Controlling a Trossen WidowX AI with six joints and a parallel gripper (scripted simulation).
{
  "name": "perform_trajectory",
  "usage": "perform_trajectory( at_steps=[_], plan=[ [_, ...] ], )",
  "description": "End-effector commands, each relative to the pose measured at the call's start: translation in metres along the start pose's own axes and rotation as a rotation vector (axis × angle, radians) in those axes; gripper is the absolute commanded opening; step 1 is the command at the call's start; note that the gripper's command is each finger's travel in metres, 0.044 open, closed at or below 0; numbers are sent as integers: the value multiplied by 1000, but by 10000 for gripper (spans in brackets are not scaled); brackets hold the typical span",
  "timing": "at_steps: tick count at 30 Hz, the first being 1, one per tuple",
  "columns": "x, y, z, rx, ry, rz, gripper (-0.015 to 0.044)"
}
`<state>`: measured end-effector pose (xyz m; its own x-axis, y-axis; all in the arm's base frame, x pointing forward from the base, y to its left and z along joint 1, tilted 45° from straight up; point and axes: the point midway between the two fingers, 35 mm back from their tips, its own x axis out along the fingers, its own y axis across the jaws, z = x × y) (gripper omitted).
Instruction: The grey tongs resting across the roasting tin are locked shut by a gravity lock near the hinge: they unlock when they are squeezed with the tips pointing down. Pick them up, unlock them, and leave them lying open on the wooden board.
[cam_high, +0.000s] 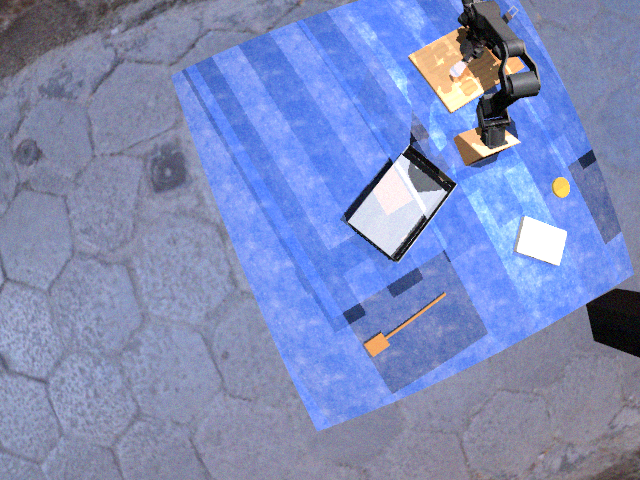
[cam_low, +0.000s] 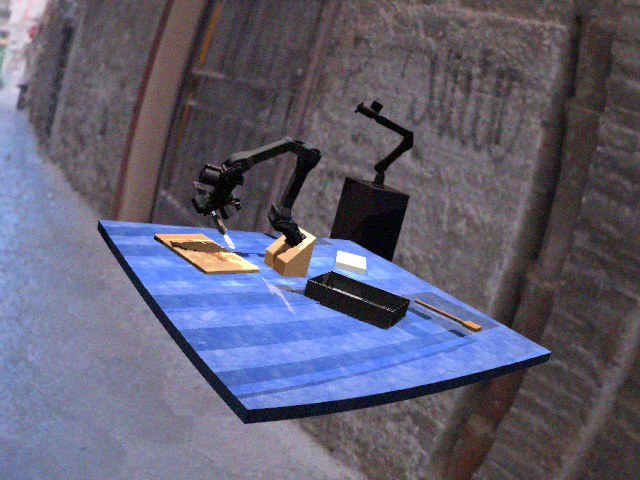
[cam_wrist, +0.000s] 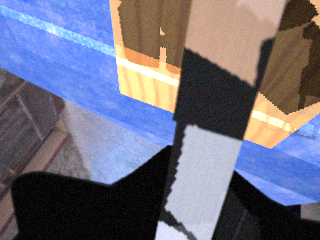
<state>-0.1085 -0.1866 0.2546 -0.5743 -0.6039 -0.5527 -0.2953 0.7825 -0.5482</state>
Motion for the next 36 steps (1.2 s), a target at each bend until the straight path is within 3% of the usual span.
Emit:
perform_trajectory(
  at_steps=[1, 15, 36],
  plan=[
    [-9, 3, -7, 31, 75, -14, -150],
    [-42, 13, -30, 174, 317, -99, -150],
    [-42, 13, -31, 176, 320, -100, -150]
  ],
)
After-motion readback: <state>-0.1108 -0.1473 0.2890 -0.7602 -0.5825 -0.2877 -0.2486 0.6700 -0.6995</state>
